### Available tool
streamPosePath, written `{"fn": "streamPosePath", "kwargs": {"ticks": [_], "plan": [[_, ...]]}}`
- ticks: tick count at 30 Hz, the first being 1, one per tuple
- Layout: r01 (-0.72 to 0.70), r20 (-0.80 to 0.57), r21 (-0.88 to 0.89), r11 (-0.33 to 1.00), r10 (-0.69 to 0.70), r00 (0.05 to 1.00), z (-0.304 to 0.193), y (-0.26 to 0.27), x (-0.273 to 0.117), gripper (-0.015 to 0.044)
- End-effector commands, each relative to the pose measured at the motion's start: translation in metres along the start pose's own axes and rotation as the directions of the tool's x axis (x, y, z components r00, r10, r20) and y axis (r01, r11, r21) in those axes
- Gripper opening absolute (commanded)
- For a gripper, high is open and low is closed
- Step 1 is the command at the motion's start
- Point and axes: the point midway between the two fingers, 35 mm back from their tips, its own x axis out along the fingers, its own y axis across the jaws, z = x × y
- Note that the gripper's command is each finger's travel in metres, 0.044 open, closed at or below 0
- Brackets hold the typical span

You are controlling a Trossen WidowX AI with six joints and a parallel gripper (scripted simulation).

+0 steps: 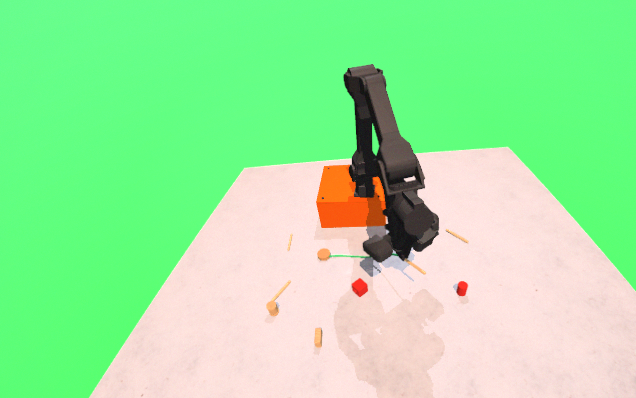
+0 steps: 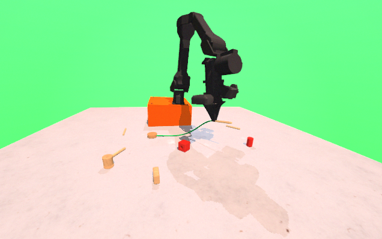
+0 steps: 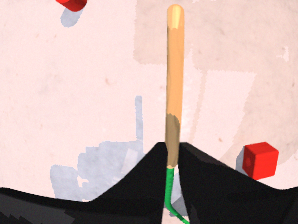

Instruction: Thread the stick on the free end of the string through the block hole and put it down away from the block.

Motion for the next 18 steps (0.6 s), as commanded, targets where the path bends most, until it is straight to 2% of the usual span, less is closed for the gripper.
{"fn": "streamPosePath", "kwargs": {"ticks": [1,18], "plan": [[-0.004,0.013,-0.001,1.000,0.004,1.000,-0.004,-0.002,-0.005,0.0000],[-0.003,0.078,-0.002,1.000,0.003,0.997,-0.017,-0.008,-0.023,0.0000]]}}
